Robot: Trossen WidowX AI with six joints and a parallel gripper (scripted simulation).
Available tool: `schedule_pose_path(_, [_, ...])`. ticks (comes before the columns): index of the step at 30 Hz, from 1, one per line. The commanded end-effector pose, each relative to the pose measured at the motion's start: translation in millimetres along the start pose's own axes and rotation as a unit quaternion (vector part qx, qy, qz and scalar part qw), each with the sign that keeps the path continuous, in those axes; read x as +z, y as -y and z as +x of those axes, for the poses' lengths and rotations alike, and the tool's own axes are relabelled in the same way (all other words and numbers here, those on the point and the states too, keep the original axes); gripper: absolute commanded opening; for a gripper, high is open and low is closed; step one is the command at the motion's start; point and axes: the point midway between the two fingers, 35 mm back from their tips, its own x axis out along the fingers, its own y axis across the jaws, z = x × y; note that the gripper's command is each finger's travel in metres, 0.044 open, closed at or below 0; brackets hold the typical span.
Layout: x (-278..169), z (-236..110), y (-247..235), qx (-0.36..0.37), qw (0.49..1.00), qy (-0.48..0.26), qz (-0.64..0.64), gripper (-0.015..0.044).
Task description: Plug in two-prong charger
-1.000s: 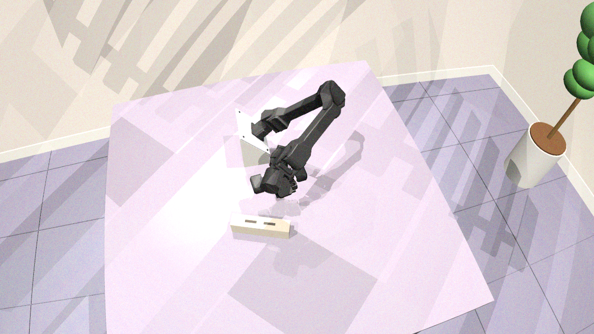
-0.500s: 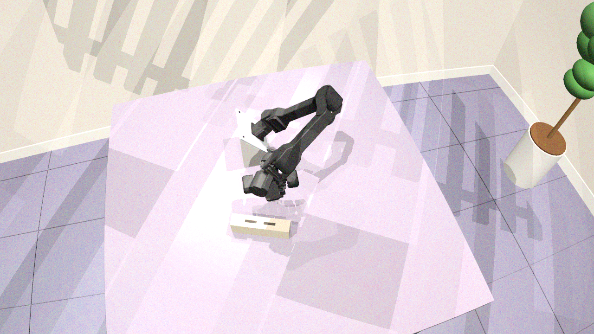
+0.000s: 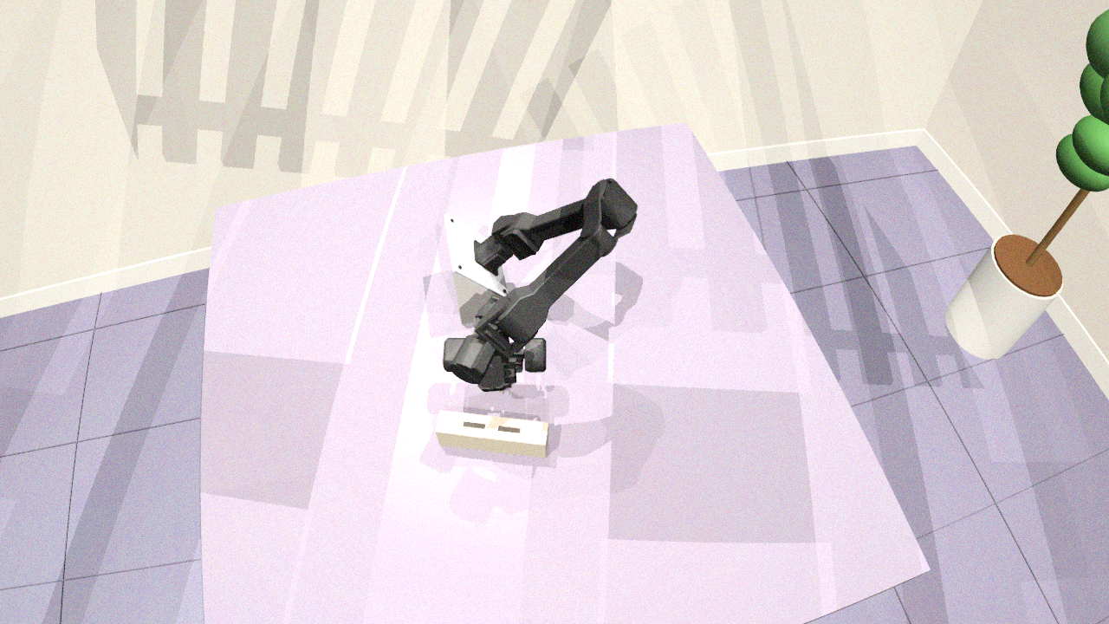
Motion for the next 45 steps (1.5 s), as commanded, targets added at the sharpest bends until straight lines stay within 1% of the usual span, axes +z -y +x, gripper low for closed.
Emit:
schedule_pose_path(1, [0,4,10,0.000,1.000,-0.002,0.027,0.0000])
schedule_pose_path(4, [0,7,15,0.002,0.999,-0.002,0.044,0.0000])
schedule_pose_path(45, [42,6,26,0.003,0.998,-0.001,0.059,0.0000])
